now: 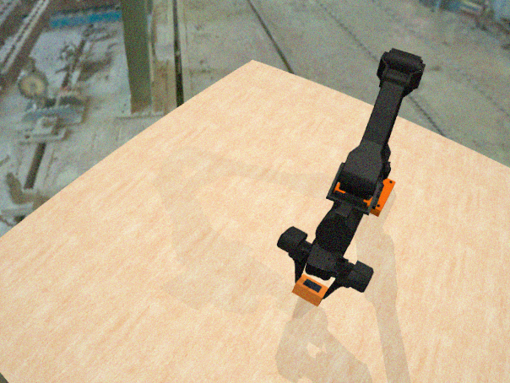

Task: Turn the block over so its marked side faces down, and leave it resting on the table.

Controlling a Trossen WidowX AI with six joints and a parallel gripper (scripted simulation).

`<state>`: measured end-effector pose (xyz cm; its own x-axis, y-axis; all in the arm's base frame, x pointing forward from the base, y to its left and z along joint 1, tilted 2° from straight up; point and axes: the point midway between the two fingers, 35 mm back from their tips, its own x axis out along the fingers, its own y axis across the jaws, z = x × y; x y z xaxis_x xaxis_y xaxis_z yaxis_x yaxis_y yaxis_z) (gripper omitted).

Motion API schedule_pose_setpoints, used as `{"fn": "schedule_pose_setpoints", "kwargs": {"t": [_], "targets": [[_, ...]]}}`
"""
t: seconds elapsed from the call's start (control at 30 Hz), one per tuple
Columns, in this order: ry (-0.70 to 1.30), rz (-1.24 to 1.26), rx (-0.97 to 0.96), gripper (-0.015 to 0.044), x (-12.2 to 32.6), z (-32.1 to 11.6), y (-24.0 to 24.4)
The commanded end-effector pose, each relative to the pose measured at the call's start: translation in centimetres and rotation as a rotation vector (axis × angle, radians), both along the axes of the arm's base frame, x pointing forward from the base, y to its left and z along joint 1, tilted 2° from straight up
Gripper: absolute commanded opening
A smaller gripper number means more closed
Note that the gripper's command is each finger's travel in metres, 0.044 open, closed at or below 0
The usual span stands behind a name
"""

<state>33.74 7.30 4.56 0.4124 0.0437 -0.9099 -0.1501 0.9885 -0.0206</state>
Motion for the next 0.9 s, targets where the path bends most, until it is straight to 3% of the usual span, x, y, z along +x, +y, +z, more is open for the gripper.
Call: {"fn": "schedule_pose_setpoints", "kwargs": {"t": [0.0,0.87], "targets": [[-0.072,0.004,0.006,0.0000,-0.4,0.1,-0.1],[-0.354,0.007,0.054,0.0000,1.0,-2.5,0.1]]}}
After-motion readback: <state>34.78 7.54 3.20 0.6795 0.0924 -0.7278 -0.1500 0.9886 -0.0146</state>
